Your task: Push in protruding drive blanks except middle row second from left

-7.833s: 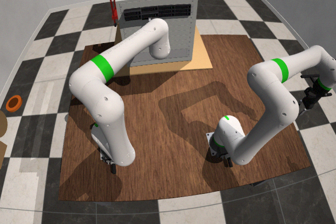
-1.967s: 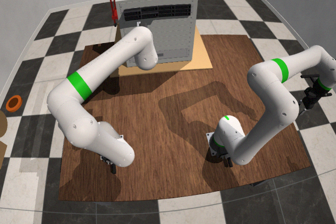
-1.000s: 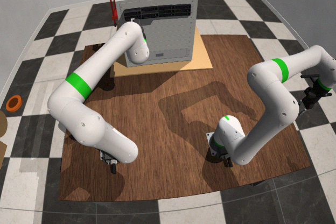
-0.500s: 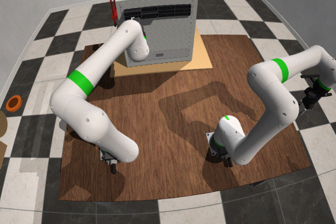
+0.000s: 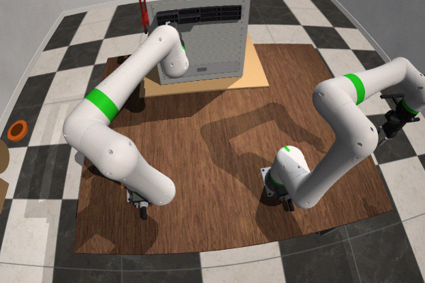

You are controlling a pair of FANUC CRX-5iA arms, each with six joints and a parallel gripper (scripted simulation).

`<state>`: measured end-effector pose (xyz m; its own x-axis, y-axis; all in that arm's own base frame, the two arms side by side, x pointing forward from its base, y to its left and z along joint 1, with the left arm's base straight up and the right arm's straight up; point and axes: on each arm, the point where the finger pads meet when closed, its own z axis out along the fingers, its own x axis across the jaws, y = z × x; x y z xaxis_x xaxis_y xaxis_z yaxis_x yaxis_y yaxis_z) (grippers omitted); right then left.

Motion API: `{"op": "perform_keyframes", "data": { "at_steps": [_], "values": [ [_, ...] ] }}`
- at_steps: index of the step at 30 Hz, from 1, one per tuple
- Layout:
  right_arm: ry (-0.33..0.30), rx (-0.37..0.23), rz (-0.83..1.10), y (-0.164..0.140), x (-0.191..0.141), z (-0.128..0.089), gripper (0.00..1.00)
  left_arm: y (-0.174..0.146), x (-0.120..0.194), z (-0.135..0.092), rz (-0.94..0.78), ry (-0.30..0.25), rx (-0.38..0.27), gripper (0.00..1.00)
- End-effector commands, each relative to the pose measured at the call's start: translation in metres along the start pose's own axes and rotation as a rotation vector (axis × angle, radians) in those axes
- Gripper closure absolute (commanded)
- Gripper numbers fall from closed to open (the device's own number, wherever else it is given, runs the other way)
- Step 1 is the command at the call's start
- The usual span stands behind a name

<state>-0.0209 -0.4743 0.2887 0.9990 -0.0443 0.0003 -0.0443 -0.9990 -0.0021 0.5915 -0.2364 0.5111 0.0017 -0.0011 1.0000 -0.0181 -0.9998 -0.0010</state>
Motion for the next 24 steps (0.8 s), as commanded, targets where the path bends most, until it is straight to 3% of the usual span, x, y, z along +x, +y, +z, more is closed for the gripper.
{"op": "perform_keyframes", "data": {
  "at_steps": [1, 24],
  "values": [
    [0.0, -0.002, 0.0, 0.0, 0.0, -0.001, 0.0, 0.0, 0.001, 0.0, -0.001, 0.002, 0.0, 1.0],
    [0.0, -0.002, 0.0, 0.0, 0.0, -0.001, 0.0, 0.0, 0.001, 0.01, -0.001, 0.002, 0.0, 1.0]
  ]
}}
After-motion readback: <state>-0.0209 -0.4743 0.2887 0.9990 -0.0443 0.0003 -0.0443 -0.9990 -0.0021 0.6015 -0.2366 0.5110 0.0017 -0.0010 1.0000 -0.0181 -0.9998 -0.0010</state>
